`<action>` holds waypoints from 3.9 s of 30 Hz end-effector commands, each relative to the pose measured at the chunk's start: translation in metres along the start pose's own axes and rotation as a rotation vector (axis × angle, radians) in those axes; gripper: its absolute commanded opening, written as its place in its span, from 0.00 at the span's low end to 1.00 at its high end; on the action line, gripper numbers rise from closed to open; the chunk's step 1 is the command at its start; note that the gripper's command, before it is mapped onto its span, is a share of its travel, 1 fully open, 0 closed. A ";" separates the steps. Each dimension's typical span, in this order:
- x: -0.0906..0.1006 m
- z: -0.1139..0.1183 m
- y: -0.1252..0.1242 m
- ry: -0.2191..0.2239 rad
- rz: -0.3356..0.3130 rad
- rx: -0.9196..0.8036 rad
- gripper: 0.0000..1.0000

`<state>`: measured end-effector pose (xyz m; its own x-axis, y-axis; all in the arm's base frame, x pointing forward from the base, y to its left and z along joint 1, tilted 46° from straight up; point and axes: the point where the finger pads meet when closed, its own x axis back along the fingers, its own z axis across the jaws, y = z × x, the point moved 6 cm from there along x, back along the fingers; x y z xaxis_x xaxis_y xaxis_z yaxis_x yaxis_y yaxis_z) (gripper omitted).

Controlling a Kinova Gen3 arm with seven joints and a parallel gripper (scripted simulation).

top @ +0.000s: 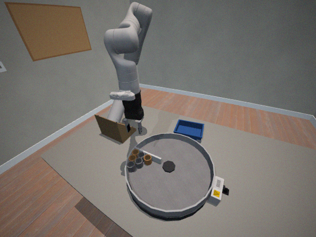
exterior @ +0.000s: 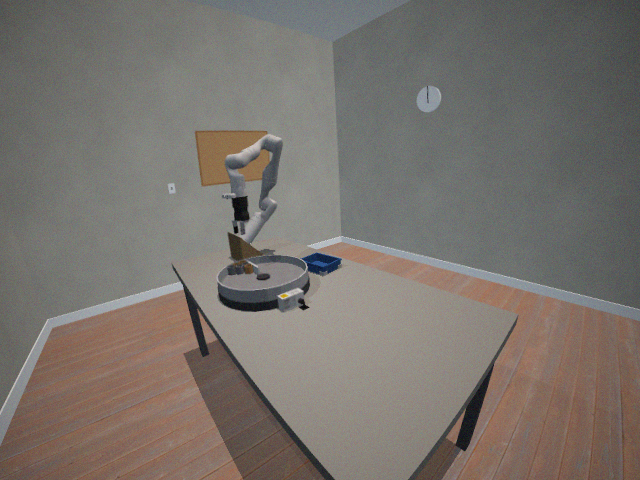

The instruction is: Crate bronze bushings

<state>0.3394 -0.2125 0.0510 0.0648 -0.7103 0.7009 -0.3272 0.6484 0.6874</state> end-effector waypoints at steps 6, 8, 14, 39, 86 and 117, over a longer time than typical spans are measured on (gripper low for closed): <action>0.001 0.000 0.000 -0.001 0.002 0.000 1.00; 0.001 0.000 0.000 -0.001 0.002 0.000 1.00; 0.001 0.000 0.000 -0.001 0.002 0.000 1.00; 0.001 0.000 0.000 -0.001 0.002 0.000 1.00; -0.051 0.000 0.007 -0.001 0.001 -0.001 1.00; -0.051 0.000 0.007 -0.001 0.001 -0.001 1.00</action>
<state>0.3339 -0.1712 0.0200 0.0651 -0.7107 0.7005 -0.3261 0.6483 0.6880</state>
